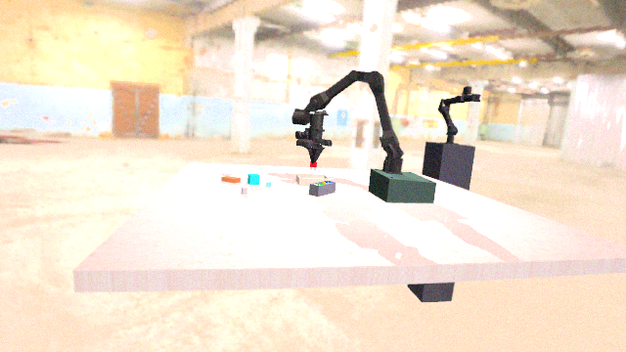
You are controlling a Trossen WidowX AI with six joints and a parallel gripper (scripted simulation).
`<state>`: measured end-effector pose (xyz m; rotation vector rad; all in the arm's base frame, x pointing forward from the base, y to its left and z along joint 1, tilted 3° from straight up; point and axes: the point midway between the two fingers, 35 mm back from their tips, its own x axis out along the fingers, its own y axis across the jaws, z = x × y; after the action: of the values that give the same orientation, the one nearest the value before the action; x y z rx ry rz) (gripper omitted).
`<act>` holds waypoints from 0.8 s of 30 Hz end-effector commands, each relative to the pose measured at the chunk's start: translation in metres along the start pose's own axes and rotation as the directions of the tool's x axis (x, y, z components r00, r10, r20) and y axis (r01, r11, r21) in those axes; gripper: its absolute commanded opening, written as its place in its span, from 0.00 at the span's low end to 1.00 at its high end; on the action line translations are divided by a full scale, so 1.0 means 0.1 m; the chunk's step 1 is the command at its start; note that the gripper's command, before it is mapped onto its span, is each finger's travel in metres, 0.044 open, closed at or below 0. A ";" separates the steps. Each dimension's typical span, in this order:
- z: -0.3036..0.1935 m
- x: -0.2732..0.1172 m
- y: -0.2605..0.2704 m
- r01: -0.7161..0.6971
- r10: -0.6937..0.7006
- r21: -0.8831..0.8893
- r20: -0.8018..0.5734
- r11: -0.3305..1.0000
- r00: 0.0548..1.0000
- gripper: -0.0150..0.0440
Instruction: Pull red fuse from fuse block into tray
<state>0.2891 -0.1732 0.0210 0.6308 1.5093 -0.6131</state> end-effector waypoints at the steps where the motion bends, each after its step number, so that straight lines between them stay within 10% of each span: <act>1: -0.01 0.08 -0.01 0.005 -0.005 -0.004 -0.002 1.000 1.000 0.25; 19: -0.01 0.32 -0.02 0.006 -0.006 -0.004 -0.002 1.000 1.000 0.25; 24: 0.00 0.29 0.00 0.000 0.000 0.000 -0.002 1.000 1.000 0.48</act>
<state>0.2876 -0.1724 -0.0088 0.6314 1.5117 -0.6129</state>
